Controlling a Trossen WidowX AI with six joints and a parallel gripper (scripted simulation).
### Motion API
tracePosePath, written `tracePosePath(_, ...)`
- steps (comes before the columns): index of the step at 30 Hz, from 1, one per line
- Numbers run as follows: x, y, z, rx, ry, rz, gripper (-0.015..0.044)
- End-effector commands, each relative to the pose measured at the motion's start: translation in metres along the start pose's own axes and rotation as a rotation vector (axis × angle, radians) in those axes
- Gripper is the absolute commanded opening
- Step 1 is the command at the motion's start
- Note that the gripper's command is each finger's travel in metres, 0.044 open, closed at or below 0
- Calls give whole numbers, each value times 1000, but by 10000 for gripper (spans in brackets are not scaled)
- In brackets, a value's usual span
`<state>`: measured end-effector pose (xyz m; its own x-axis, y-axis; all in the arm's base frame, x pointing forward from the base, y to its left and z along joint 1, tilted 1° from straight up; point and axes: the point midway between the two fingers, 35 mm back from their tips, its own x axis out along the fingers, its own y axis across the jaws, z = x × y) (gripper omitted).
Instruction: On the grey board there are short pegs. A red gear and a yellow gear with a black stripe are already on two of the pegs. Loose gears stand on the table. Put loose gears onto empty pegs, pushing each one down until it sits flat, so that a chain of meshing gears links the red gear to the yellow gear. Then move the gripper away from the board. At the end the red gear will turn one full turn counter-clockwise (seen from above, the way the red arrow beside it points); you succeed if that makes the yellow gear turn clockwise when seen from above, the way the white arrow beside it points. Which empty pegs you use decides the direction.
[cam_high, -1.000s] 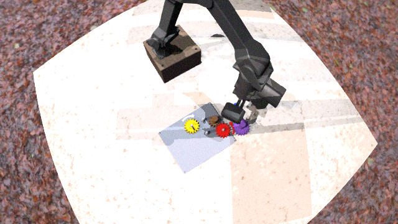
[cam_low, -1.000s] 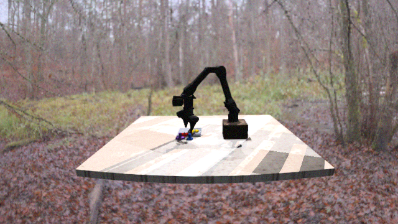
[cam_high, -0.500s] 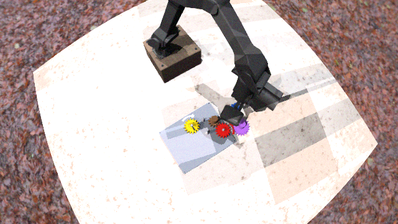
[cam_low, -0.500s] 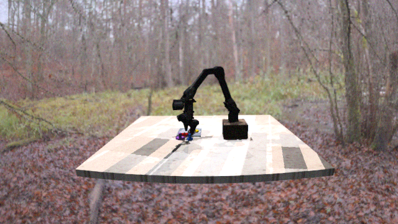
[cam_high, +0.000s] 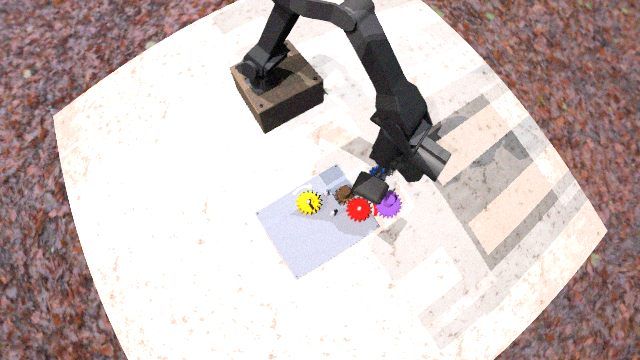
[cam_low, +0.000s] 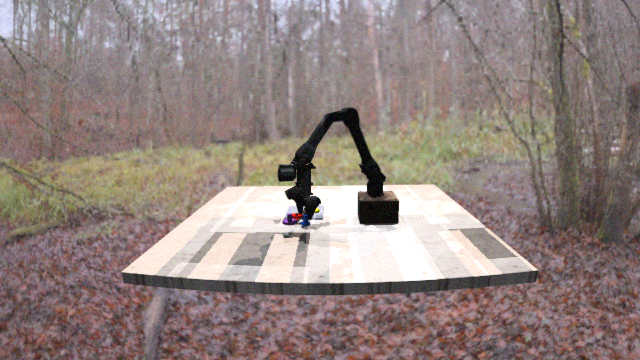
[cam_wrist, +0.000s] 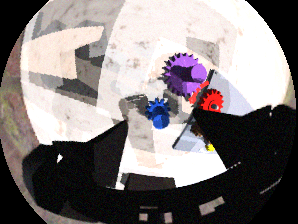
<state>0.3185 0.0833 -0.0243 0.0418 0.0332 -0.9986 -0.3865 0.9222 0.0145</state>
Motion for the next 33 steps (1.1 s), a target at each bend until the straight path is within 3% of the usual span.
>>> tracePosePath(1, 3, 1, -1, -2, 8, 3, 440)
tracePosePath(7, 3, 1, -1, -2, 8, 3, 440)
tracePosePath(20, 3, 1, -1, -2, 8, 3, 99)
tracePosePath(33, 2, 1, -1, -2, 8, 3, 0)
